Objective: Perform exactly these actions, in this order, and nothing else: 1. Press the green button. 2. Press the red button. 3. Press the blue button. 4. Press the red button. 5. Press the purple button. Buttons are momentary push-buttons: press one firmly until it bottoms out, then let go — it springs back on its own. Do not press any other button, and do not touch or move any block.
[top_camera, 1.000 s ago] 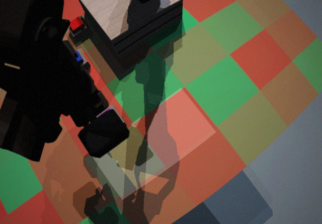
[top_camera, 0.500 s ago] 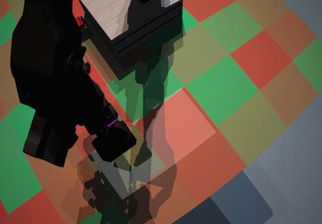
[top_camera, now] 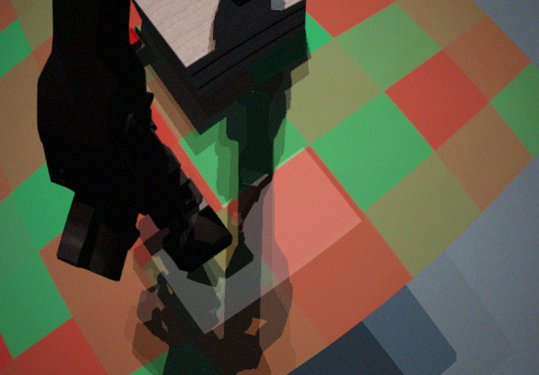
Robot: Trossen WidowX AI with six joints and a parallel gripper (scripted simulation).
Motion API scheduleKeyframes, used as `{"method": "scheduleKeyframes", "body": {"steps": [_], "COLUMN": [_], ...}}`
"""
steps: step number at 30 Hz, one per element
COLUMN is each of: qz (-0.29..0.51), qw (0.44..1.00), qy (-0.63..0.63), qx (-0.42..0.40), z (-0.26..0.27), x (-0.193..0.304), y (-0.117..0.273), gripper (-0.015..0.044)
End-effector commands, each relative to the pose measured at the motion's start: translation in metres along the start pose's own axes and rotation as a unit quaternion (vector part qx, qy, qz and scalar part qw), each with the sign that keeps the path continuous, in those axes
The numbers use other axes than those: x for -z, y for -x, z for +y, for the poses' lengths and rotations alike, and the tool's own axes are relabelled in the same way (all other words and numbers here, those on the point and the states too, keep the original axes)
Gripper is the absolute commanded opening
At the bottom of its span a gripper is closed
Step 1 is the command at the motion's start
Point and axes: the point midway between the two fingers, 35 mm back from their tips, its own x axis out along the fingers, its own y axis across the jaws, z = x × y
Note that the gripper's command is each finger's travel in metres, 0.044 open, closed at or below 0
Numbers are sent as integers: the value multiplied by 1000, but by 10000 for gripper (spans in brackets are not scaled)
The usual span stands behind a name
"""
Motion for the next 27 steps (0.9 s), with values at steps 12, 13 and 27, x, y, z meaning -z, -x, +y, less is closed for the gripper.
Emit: {"method": "scheduleKeyframes", "body": {"steps": [12,13,27], "qz": [3,3,3], "qw": [1000,1000,1000], "qy": [-2,-2,-2], "qx": [4,4,4], "z": [-2,-2,-2], "x": [3,3,2], "y": [-9,-9,25], "gripper": [20,20,20]}}
